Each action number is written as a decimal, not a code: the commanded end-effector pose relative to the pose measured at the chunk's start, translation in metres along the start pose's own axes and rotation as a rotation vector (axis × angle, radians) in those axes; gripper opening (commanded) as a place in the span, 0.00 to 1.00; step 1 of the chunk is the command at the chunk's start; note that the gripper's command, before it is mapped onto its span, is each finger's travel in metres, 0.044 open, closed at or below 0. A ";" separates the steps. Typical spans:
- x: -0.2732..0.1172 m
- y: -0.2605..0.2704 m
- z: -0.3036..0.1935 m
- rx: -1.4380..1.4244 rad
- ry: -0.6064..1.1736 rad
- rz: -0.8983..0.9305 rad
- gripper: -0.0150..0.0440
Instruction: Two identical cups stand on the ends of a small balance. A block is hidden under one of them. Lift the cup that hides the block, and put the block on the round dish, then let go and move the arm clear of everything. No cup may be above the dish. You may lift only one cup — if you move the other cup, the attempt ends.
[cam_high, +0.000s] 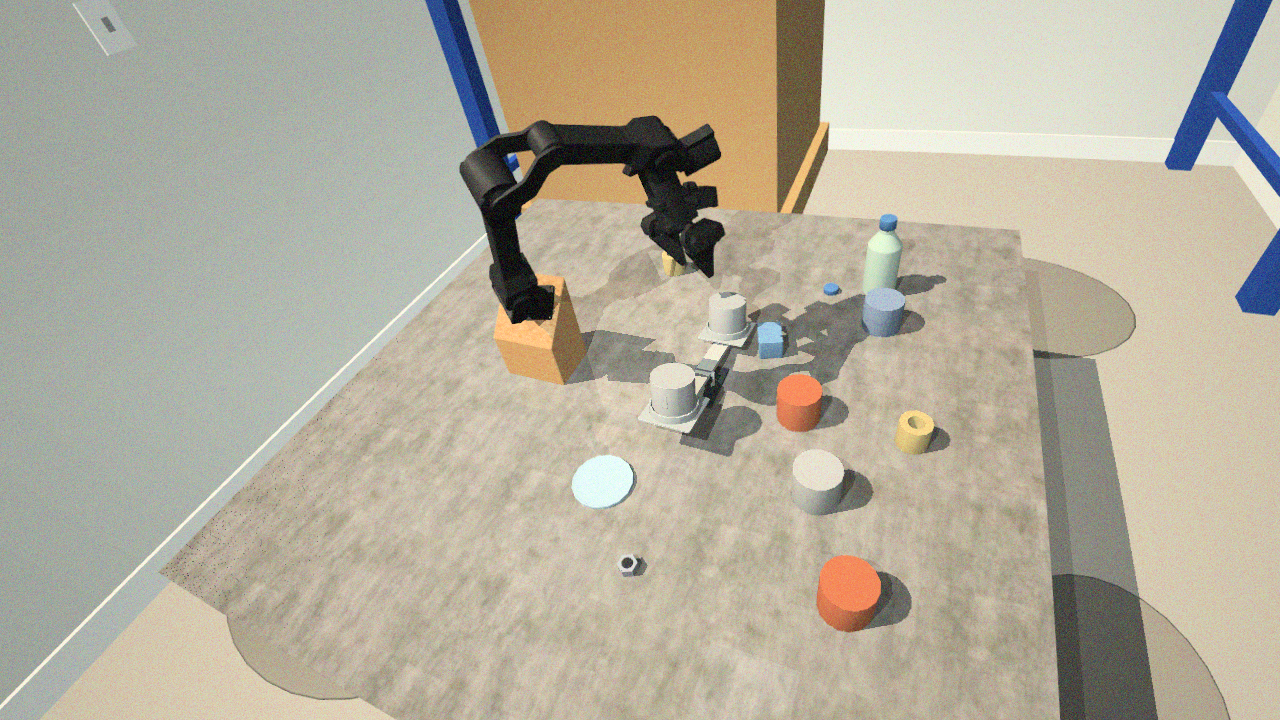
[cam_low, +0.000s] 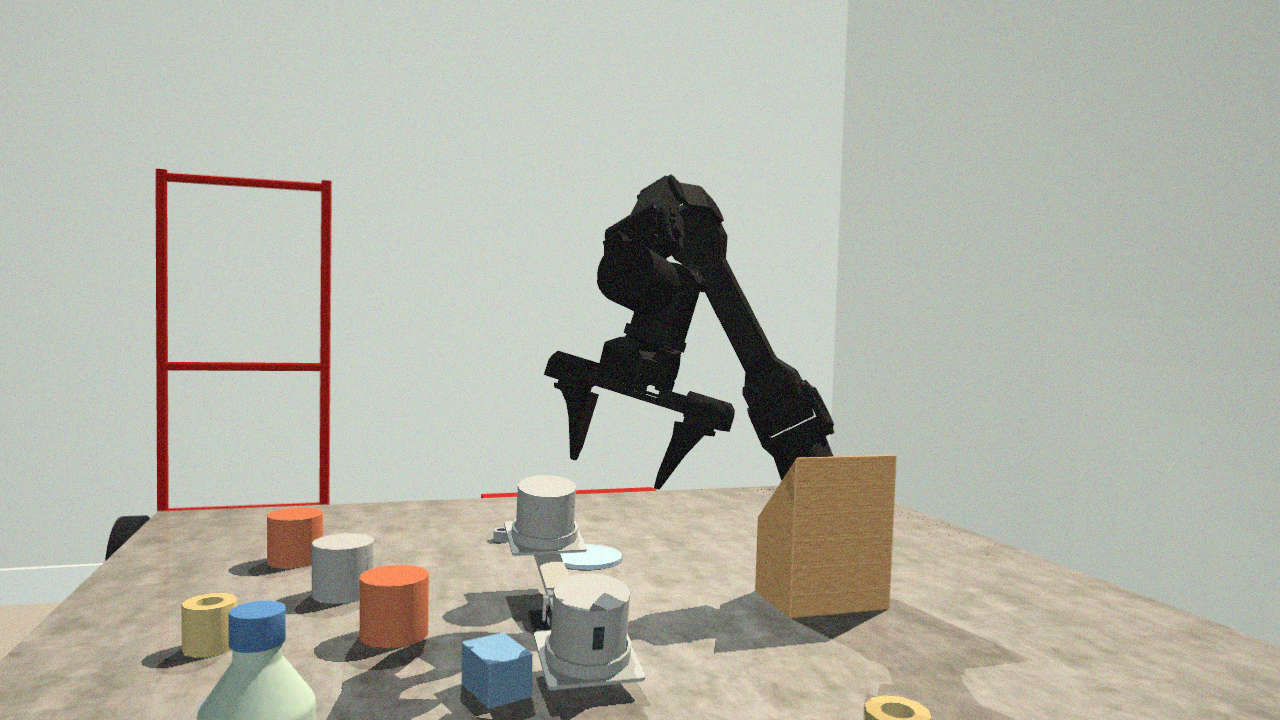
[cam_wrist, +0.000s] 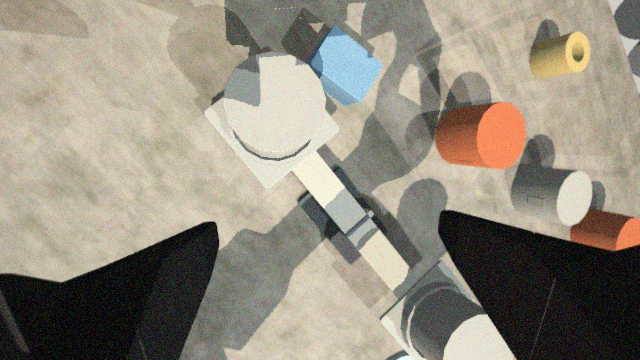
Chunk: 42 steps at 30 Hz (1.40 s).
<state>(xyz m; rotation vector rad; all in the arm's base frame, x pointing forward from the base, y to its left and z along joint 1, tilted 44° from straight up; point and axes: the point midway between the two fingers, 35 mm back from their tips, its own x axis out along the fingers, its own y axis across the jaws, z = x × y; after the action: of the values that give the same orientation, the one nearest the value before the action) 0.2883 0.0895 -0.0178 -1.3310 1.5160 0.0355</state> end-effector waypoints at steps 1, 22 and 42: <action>0.011 0.000 0.011 -0.111 0.026 0.045 1.00; 0.075 0.007 0.050 -0.601 0.079 0.267 1.00; 0.108 0.014 0.046 -0.601 0.079 0.266 1.00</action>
<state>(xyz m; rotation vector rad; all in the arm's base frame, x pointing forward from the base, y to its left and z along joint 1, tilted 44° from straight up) 0.3302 0.0523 -0.1167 -1.5818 1.8183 0.6544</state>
